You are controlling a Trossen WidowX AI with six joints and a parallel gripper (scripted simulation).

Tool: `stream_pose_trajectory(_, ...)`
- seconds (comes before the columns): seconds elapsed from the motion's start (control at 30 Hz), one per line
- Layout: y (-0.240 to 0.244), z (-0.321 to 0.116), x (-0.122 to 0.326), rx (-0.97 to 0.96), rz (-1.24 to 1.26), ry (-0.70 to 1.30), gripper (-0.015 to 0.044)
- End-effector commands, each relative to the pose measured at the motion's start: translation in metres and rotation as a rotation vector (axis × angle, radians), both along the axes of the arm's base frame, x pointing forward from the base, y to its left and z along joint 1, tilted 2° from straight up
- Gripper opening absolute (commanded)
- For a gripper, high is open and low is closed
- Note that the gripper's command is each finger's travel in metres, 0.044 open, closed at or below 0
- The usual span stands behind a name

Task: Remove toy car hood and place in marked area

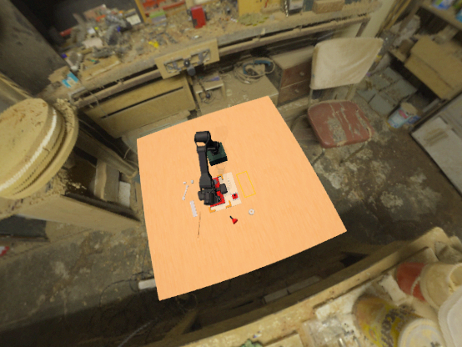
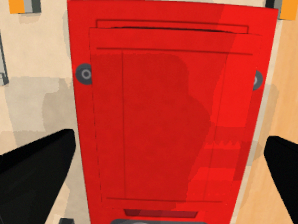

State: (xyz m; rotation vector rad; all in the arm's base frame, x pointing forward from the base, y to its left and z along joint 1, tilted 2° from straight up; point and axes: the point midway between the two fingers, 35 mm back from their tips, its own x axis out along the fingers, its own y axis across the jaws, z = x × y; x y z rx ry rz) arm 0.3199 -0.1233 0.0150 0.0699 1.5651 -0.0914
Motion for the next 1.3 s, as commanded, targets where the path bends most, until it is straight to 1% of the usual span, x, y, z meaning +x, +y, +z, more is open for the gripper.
stream_pose_trajectory(0.0,0.000,-0.002,0.000,0.003,-0.002,-0.001,0.0440)
stream_pose_trajectory(1.23,0.000,-0.020,0.000,0.003,-0.002,0.000,0.0440)
stream_pose_trajectory(1.27,0.000,-0.018,0.000,0.000,-0.001,0.000,0.0414)
